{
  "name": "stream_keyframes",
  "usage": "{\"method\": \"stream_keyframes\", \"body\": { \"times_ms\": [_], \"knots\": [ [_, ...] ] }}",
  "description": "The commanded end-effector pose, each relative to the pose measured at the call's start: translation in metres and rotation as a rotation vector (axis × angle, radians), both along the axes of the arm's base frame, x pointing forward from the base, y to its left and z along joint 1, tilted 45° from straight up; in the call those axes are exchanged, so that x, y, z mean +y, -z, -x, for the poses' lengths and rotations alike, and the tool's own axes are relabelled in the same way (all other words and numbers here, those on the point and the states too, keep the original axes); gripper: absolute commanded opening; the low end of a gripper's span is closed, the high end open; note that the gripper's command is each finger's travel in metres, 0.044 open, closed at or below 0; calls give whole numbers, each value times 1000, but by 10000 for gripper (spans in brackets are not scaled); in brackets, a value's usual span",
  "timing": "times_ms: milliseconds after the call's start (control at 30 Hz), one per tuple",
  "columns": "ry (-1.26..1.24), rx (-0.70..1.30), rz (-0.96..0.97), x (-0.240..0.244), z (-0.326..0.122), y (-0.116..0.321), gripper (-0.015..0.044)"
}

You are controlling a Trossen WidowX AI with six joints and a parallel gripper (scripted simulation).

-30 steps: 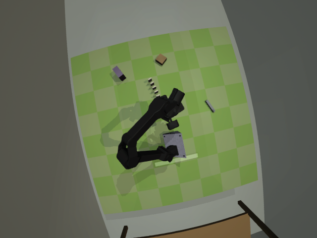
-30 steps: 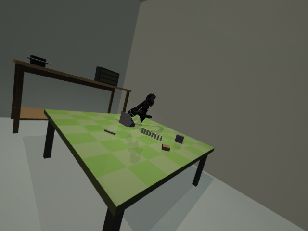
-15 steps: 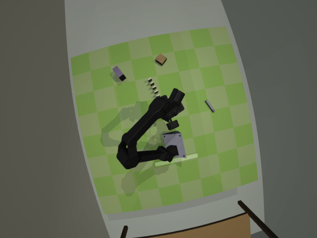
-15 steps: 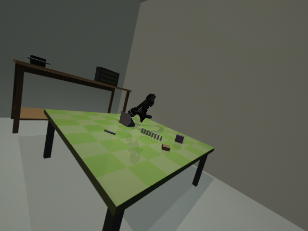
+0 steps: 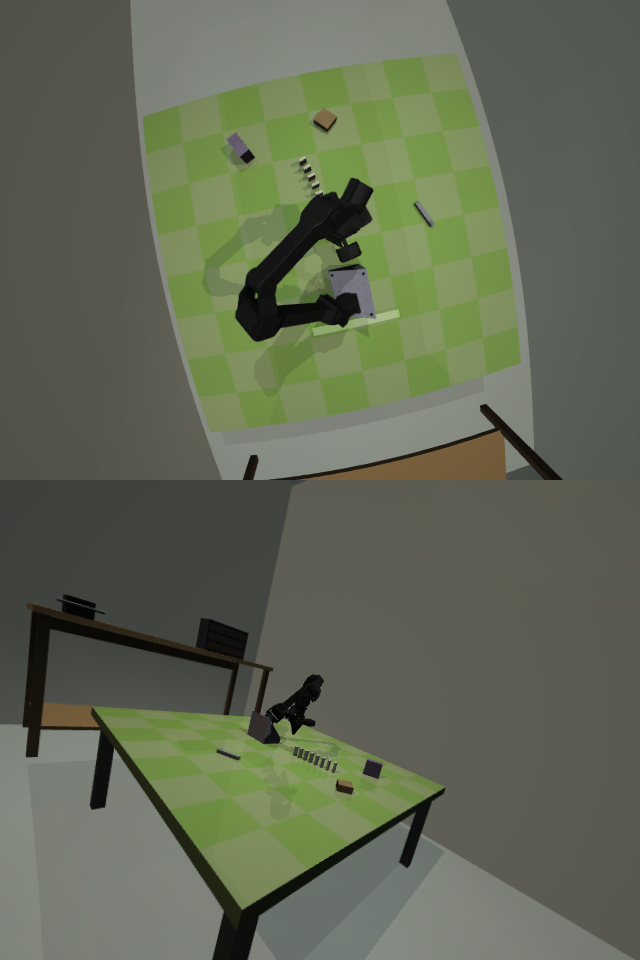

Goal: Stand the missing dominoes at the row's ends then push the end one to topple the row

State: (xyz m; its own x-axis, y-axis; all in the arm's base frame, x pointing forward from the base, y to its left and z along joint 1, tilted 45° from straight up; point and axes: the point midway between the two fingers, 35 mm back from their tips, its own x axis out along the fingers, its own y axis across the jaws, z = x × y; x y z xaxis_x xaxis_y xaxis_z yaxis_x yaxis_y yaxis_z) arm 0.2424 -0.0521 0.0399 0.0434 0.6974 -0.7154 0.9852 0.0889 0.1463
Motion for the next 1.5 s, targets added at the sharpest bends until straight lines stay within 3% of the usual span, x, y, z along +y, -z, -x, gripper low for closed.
{"method": "stream_keyframes", "body": {
  "times_ms": [0, 167, 400, 1467],
  "knots": [
    [6, 2, -3, 1, 0, 0, 0],
    [6, 2, -3, 2, -1, 2, 0],
    [6, 1, -7, 57, -2, 57, 0],
    [-24, -49, 44, 48, -39, 47, 0]
  ]
}}
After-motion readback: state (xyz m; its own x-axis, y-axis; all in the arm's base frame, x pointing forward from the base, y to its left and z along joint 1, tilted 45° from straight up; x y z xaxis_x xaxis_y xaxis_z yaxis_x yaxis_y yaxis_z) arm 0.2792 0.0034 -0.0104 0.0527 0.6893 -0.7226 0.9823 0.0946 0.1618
